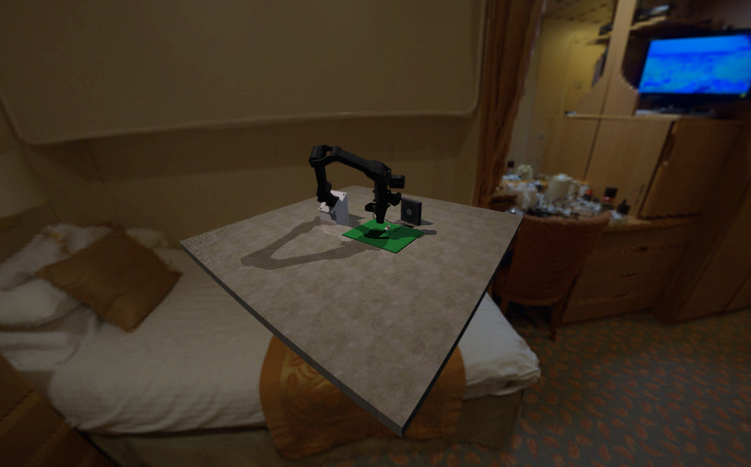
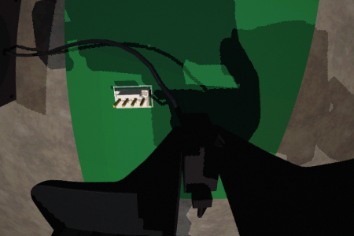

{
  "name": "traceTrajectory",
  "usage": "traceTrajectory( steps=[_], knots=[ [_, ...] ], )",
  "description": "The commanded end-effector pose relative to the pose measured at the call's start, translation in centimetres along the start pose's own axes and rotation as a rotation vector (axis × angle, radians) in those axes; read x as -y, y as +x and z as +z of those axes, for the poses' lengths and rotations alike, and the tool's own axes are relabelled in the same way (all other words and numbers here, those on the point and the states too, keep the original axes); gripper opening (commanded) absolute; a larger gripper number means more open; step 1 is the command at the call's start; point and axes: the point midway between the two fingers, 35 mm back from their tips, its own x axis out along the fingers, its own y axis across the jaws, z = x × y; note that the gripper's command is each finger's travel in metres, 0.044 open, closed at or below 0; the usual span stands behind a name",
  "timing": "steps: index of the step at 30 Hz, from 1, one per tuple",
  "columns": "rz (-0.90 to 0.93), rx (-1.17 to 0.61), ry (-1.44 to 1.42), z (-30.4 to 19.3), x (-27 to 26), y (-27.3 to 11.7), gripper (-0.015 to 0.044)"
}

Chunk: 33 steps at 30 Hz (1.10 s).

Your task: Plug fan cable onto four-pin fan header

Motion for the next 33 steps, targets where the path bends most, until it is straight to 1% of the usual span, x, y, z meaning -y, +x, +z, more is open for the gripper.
traceTrajectory(
  steps=[1, 33],
  knots=[
    [0.004, -0.003, 0.132, 0.0, -0.6, 0.0, 0.0],
    [0.002, -0.005, 1.24, 0.4, -4.2, 0.1, 0.0]
  ],
)
